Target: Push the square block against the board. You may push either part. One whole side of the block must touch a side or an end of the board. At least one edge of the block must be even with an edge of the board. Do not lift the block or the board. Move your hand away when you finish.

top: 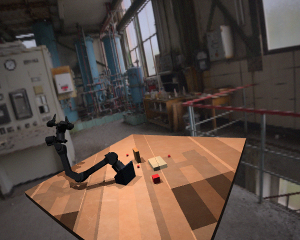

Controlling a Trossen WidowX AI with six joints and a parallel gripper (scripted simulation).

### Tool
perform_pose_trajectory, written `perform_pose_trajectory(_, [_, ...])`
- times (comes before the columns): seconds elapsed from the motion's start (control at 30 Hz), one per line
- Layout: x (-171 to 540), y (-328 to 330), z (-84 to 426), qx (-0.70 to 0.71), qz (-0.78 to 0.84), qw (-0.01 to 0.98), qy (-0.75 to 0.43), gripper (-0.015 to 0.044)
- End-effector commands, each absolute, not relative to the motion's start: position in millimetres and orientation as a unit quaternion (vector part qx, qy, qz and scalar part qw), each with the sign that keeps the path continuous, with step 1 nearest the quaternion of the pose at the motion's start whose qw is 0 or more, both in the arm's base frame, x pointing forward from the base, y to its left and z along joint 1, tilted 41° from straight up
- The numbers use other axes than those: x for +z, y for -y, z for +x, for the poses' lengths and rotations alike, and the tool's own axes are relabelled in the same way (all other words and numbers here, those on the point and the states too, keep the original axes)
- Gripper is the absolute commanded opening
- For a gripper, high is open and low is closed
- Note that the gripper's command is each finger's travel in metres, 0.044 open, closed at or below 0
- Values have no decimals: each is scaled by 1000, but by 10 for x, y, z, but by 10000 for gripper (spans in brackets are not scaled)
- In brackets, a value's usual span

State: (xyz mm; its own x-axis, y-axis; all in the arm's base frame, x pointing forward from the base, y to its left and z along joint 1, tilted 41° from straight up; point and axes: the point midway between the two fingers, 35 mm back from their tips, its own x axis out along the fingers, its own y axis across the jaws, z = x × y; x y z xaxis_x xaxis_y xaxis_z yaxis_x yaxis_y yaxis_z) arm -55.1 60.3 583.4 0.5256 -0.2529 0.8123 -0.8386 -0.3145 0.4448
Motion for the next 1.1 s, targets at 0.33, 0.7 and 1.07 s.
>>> perform_pose_trajectory(0.33, [5730, -215, 92, 213, 766, 510, 328, 111])
perform_pose_trajectory(0.7, [5355, 206, 987, 72, 773, 587, 231, 0])
perform_pose_trajectory(1.07, [4779, 435, 1746, -37, 751, 652, 97, 0])
